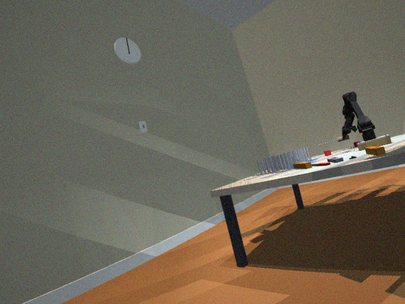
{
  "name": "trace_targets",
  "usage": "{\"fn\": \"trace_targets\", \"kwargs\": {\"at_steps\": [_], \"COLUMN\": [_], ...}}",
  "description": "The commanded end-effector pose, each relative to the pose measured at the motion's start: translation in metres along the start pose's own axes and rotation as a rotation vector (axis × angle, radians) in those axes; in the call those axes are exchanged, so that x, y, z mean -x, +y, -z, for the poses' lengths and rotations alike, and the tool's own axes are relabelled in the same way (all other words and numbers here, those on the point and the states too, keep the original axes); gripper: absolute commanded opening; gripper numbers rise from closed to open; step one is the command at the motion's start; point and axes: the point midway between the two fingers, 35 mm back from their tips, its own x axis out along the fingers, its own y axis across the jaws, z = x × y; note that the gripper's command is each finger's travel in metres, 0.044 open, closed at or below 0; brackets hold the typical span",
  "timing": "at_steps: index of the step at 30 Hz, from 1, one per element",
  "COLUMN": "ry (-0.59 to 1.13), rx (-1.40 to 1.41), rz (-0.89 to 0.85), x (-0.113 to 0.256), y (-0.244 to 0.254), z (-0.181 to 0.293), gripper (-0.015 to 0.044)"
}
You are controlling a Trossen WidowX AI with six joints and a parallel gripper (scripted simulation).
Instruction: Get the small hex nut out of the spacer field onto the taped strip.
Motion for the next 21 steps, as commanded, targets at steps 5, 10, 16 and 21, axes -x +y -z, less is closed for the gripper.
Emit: {"fn": "trace_targets", "kwargs": {"at_steps": [5, 10, 16, 21], "ry": [0.009, 0.009, 0.009, 0.009], "rx": [-0.003, -0.003, -0.003, -0.003], "rz": [0.001, 0.001, 0.001, 0.001], "x": [-0.006, -0.01, -0.015, -0.019], "y": [-0.001, -0.002, -0.003, -0.004], "z": [-0.003, -0.005, -0.008, -0.011], "gripper": [0.0, 0.0, 0.0, 0.0]}}
